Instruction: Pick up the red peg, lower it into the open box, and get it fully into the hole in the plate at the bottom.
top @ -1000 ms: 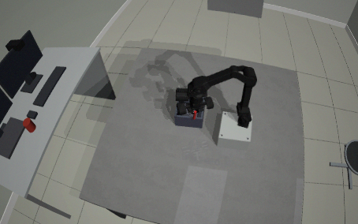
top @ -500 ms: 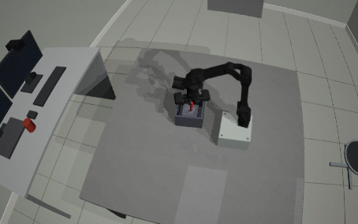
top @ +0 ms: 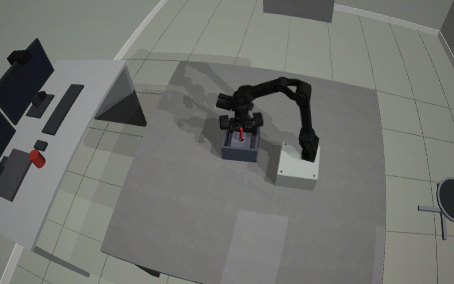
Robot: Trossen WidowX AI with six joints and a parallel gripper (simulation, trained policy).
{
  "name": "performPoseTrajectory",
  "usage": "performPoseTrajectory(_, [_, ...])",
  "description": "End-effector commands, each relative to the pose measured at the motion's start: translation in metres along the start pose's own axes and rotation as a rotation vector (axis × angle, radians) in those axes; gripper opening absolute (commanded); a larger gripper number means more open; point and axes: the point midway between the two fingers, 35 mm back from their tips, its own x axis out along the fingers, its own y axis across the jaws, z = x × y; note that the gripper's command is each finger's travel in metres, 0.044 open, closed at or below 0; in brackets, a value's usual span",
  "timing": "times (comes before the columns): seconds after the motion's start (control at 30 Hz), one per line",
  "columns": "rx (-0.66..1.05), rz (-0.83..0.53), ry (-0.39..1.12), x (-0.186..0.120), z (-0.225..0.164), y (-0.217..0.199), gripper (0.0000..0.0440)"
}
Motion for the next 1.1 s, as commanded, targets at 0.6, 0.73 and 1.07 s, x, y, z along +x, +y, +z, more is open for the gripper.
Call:
performPoseTrajectory(0.6, [-0.051,-0.011,0.02,0.038,0.034,0.021,0.0403])
performPoseTrajectory(0.73, [-0.037,0.028,-0.013,0.035,0.049,0.03,0.044])
performPoseTrajectory(1.07, [0.004,0.095,-0.096,0.03,0.088,0.041,0.044])
